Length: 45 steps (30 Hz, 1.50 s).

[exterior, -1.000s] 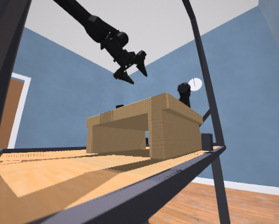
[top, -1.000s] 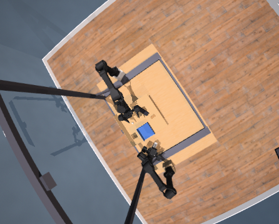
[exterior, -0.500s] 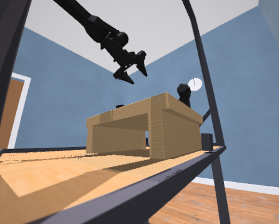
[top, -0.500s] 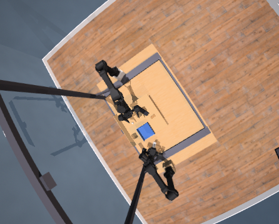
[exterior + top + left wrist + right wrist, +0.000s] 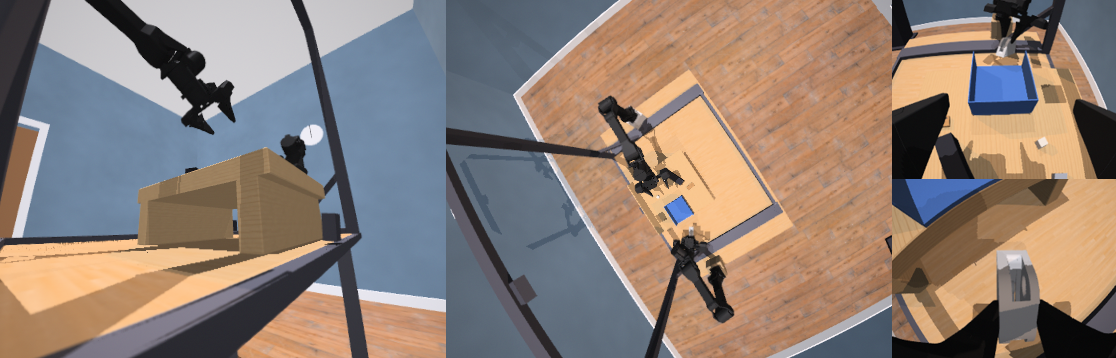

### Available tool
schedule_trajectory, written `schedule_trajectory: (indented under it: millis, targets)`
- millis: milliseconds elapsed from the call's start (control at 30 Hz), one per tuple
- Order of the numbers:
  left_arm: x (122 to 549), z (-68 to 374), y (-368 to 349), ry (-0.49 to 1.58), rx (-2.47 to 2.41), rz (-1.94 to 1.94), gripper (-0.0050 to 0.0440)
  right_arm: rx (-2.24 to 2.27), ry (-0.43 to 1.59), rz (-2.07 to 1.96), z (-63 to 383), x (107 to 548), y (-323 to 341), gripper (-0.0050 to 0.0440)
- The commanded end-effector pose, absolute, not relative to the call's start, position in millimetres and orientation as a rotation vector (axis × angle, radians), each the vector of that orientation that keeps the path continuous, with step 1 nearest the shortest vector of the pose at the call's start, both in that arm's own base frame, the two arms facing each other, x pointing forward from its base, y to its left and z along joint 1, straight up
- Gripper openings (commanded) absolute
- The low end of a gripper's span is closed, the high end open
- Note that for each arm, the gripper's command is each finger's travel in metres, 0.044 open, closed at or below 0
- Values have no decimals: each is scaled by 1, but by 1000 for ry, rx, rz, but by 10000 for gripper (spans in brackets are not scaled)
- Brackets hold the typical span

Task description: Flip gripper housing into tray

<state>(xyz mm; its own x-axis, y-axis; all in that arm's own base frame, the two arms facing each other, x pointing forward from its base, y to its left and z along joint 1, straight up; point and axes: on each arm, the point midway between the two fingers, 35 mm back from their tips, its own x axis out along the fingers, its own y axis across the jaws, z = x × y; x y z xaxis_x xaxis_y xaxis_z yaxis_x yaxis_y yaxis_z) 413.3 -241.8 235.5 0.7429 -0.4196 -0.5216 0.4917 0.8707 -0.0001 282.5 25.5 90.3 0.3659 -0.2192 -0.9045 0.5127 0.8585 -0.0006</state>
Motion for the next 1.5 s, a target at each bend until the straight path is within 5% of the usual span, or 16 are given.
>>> schedule_trajectory:
  millis: [0, 1467]
  targets:
    - [413, 250, -241, 504, 130, -499, 440, 278, 1095, -421, 94, 282, 25, 118]
    - [413, 250, -241, 504, 130, -499, 440, -123, 1112, 191, 94, 282, 25, 118]
